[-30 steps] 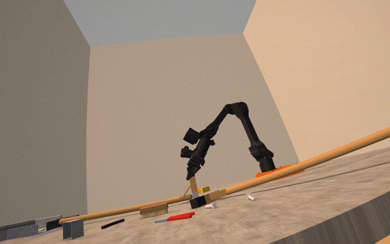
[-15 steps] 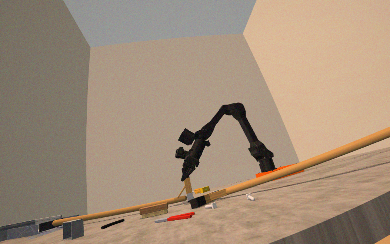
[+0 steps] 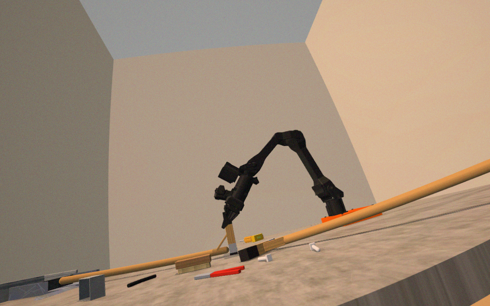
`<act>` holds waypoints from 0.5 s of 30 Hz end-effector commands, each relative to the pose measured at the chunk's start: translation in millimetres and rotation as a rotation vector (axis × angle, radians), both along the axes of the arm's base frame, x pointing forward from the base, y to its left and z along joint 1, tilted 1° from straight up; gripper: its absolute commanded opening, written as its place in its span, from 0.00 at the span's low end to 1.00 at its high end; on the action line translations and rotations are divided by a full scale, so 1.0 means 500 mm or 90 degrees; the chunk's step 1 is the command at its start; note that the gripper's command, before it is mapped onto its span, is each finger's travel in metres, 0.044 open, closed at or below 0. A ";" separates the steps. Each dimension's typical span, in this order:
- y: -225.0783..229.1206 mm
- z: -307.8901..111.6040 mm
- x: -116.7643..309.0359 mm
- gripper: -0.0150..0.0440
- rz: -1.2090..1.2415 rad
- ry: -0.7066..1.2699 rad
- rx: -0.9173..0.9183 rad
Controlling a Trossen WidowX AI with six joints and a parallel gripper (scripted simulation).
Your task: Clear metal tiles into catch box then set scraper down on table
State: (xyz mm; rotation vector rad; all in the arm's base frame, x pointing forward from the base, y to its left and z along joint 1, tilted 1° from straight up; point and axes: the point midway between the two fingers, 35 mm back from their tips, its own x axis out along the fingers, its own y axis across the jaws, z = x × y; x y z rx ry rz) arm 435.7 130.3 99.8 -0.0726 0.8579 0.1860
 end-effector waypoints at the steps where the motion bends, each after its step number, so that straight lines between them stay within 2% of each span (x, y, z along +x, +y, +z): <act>1: 0.005 0.013 0.020 0.25 0.003 -0.009 0.002; 15: 0.013 0.019 0.062 0.25 0.003 -0.010 0.002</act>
